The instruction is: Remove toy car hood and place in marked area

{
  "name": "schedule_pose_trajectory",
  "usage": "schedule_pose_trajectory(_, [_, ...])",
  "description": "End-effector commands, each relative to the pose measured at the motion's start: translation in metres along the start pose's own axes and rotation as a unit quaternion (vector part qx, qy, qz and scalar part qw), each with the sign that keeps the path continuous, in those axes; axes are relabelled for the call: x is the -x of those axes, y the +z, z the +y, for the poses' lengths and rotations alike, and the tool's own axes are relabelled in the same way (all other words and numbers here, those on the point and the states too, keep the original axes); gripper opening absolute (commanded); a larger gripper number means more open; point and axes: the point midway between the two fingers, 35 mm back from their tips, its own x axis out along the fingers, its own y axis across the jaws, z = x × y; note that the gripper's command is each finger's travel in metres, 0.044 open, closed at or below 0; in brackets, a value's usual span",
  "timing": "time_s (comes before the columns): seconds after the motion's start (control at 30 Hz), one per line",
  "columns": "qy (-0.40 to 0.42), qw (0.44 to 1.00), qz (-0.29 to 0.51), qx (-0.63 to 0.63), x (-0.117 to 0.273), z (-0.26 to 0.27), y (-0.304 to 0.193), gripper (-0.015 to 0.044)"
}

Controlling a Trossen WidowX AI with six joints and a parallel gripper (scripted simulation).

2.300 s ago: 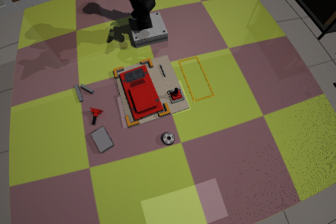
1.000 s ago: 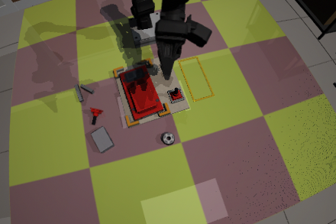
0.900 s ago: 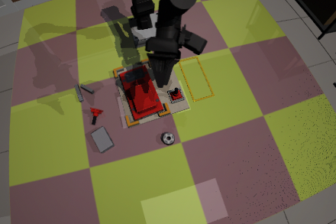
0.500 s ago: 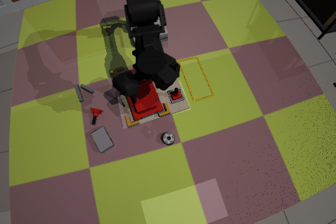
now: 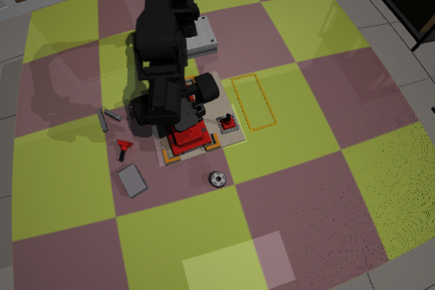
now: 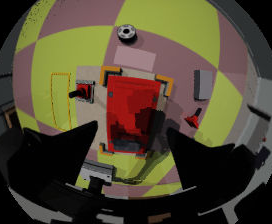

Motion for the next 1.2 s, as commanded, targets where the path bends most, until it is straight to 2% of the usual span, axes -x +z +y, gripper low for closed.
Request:
schedule_pose_trajectory(0.0, [0.004,1.0,0.003,-0.005,-0.002,0.0,0.0,0.044])
schedule_pose_trajectory(1.17, [0.004,1.0,0.003,-0.005,-0.022,0.0,0.001,0.044])
